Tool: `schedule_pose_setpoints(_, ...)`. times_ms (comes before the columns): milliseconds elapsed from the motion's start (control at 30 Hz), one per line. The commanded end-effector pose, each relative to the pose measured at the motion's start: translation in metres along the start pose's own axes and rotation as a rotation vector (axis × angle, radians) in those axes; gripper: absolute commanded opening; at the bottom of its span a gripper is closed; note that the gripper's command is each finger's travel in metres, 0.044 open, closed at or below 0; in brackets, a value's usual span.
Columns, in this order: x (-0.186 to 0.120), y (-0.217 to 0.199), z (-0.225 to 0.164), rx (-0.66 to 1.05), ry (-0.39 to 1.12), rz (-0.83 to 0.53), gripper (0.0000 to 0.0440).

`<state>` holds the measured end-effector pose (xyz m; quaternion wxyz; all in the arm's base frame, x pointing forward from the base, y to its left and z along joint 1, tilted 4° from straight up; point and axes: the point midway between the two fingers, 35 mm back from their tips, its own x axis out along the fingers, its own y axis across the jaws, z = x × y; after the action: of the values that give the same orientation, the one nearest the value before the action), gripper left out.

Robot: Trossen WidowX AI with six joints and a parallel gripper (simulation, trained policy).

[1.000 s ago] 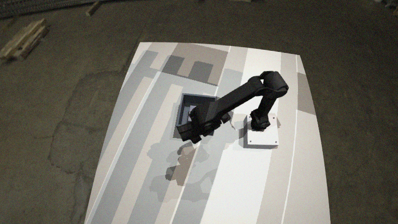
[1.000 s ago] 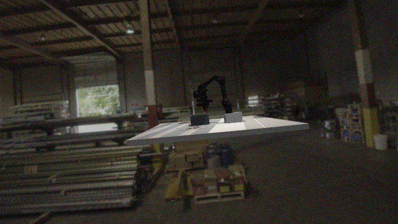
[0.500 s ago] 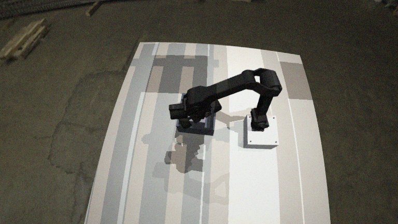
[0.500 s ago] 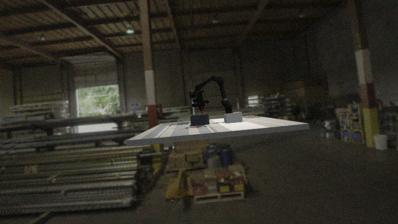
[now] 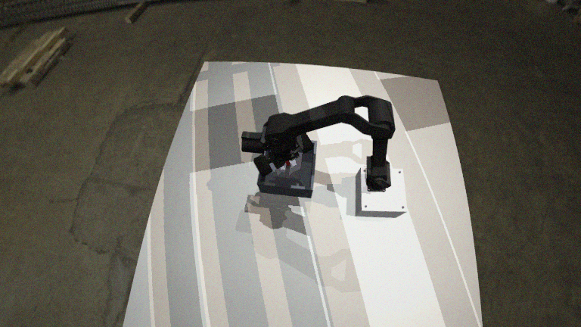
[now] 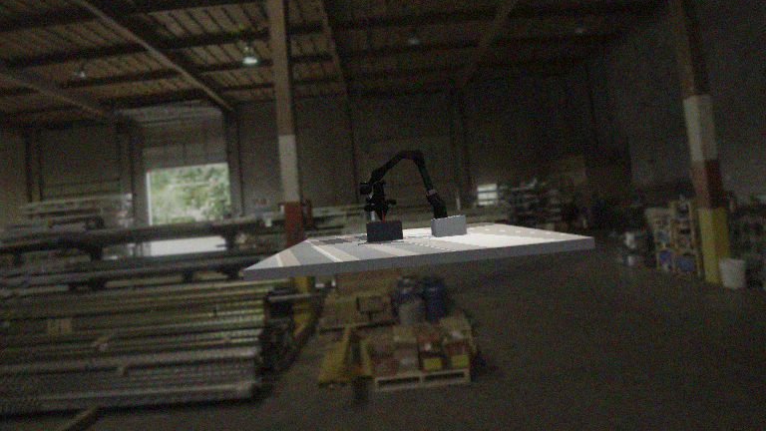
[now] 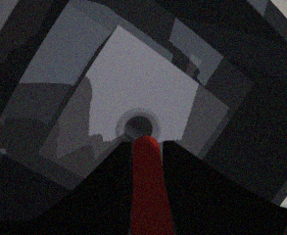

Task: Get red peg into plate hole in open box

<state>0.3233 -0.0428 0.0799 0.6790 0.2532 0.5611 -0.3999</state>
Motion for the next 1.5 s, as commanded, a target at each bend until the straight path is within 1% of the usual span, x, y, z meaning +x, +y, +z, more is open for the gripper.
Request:
schedule_pose_setpoints(0,0.014,0.003,0.005,-0.031,0.027,0.016,0.0002)
schedule_pose_setpoints(33,0.017,0.003,0.005,-0.04,0.035,0.017,0.0009)
schedule_pose_setpoints(100,0.025,0.002,0.003,-0.055,0.056,0.015,0.0046)
schedule_pose_setpoints(267,0.04,0.003,0.002,-0.075,0.102,0.011,0.0172)
schedule_pose_setpoints(500,0.041,0.005,0.011,-0.146,0.105,0.032,0.0185)
schedule_pose_setpoints(533,0.04,0.008,0.013,-0.152,0.105,0.039,0.0193)
schedule_pose_setpoints(833,0.031,0.03,0.03,-0.148,0.138,0.095,0.043)
schedule_pose_setpoints(867,0.03,0.034,0.032,-0.147,0.141,0.104,0.044)
schedule_pose_setpoints(1200,0.01,0.075,0.051,-0.155,0.136,0.245,0.044)
schedule_pose_setpoints(1467,0.009,0.077,0.051,-0.156,0.135,0.25,0.044)
